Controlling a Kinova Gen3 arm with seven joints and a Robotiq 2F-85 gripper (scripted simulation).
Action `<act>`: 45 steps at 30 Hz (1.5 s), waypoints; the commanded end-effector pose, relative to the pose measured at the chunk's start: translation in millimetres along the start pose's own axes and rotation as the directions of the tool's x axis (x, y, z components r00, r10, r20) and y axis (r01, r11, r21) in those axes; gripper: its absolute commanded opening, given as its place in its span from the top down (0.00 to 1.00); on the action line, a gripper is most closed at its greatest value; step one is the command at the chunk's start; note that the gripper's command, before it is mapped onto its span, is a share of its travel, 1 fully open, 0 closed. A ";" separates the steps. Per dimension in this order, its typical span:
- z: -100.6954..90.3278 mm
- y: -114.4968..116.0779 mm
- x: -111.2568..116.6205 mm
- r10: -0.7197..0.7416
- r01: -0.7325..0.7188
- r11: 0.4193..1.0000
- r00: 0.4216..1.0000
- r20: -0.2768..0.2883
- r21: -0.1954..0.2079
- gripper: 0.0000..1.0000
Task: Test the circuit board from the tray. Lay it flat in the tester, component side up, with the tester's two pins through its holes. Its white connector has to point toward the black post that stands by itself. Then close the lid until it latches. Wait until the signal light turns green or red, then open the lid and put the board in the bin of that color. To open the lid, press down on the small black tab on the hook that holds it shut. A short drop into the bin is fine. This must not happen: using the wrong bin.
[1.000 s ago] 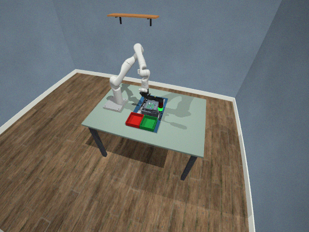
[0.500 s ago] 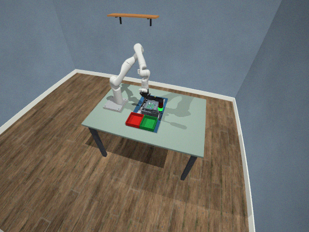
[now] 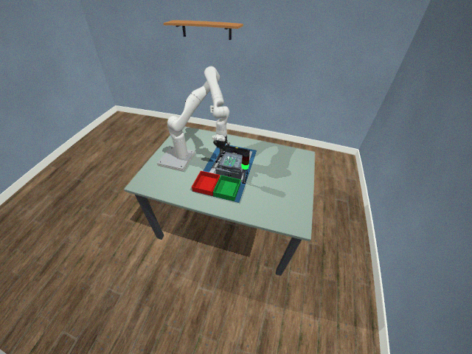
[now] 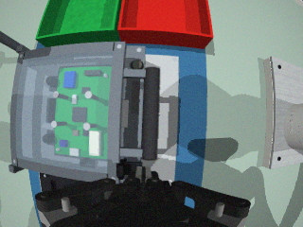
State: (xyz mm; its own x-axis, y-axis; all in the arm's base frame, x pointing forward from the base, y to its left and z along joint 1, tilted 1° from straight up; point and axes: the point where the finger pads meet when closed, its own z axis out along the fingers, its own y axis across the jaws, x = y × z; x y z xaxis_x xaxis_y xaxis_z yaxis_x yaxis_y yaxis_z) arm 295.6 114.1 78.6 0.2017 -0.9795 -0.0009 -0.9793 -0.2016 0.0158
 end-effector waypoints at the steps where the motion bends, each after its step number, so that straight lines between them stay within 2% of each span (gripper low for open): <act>1: -0.3 -0.3 0.1 0.000 0.000 1.000 1.000 0.000 0.001 1.00; 45: 4.3 -0.3 0.1 0.000 0.000 1.000 1.000 0.000 0.001 1.00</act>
State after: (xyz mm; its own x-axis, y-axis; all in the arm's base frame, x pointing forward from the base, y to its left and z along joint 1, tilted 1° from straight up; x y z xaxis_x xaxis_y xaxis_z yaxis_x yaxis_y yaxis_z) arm 294.3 113.8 75.0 0.2011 -0.9796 -0.0024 -0.9794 -0.2011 0.0177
